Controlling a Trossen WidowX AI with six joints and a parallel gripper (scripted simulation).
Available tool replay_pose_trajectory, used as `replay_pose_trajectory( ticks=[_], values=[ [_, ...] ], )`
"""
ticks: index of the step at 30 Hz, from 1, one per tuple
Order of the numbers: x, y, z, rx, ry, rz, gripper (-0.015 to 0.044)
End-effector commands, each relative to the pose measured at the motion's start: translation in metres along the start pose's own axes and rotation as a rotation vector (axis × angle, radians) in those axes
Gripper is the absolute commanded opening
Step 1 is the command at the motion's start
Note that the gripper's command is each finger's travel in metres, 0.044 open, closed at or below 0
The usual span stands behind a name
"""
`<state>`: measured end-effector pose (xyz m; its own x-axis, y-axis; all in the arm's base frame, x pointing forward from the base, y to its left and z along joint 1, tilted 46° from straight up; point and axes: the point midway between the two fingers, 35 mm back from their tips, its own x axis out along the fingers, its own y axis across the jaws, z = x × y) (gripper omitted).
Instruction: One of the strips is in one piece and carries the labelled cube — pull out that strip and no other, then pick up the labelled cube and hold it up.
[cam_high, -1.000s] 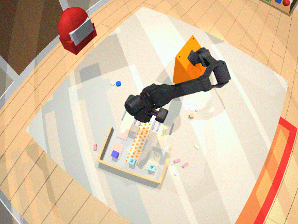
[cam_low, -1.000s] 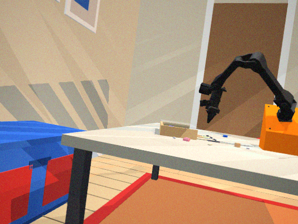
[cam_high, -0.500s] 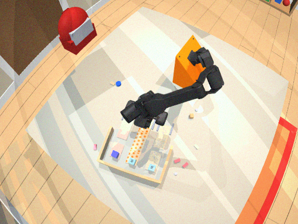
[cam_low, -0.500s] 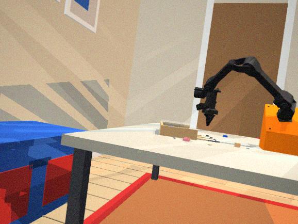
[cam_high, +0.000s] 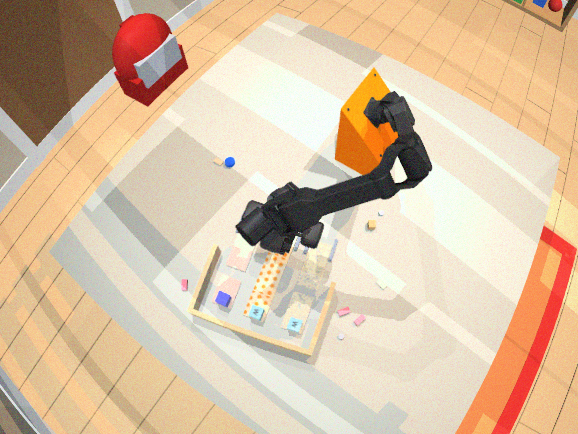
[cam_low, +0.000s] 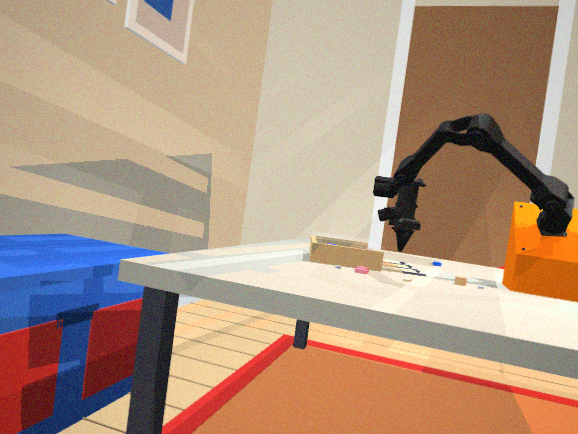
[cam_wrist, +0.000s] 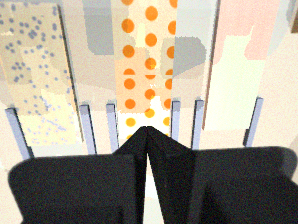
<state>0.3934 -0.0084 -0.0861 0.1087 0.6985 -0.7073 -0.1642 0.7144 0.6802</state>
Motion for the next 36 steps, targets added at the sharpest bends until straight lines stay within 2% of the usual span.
replay_pose_trajectory(
  ticks=[1, 22, 36],
  values=[
    [0.008, 0.000, -0.002, 0.011, 0.001, 0.006, 0.0000],
    [0.042, -0.001, -0.003, 0.011, 0.001, 0.010, 0.0000],
    [0.044, -0.001, -0.003, 0.011, 0.001, 0.010, 0.0000]
  ],
)
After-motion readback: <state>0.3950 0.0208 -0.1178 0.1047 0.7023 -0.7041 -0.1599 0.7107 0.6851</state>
